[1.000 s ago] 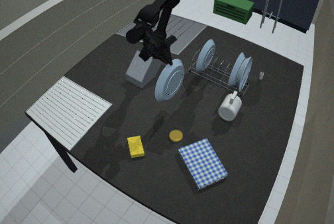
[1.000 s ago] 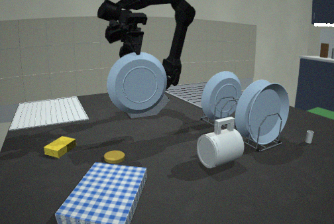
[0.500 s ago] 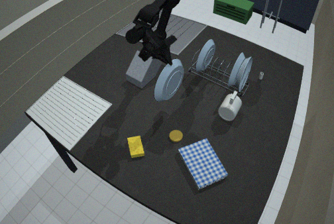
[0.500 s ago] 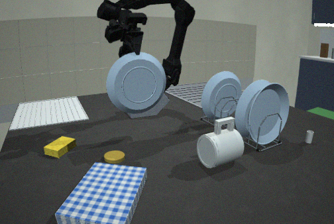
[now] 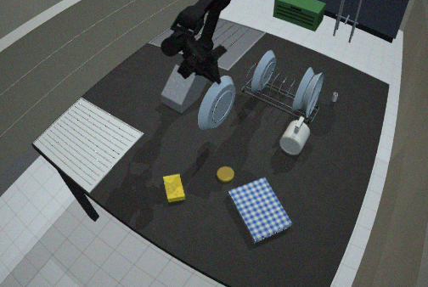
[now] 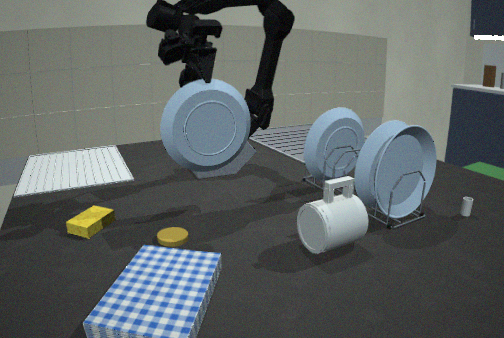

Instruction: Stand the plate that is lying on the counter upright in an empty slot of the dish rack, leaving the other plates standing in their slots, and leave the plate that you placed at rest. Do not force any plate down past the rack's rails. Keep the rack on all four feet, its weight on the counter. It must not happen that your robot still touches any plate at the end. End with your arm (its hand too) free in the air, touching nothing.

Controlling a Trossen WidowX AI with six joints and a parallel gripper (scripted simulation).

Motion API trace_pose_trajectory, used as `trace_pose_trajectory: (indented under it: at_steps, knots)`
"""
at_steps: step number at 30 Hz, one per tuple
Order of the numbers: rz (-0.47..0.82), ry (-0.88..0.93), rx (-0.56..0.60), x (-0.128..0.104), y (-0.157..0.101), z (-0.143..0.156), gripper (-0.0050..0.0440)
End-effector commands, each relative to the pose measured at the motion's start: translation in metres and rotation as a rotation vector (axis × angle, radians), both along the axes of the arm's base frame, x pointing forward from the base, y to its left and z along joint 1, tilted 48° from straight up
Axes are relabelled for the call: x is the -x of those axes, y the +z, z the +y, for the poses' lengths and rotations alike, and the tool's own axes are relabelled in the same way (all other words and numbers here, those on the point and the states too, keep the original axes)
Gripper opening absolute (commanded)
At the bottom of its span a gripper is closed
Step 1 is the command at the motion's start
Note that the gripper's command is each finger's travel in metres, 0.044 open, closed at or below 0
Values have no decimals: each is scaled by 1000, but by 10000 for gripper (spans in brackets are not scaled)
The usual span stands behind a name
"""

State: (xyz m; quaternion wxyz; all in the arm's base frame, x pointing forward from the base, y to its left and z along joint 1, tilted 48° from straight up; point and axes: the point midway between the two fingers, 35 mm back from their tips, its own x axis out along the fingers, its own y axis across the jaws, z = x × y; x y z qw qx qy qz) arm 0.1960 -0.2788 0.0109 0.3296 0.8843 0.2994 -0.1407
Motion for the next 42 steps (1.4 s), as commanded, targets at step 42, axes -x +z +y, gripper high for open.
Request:
trace_pose_trajectory:
  at_steps: [42]
  knots:
    - [5, -3, 4, -78, 135, 71, 0]
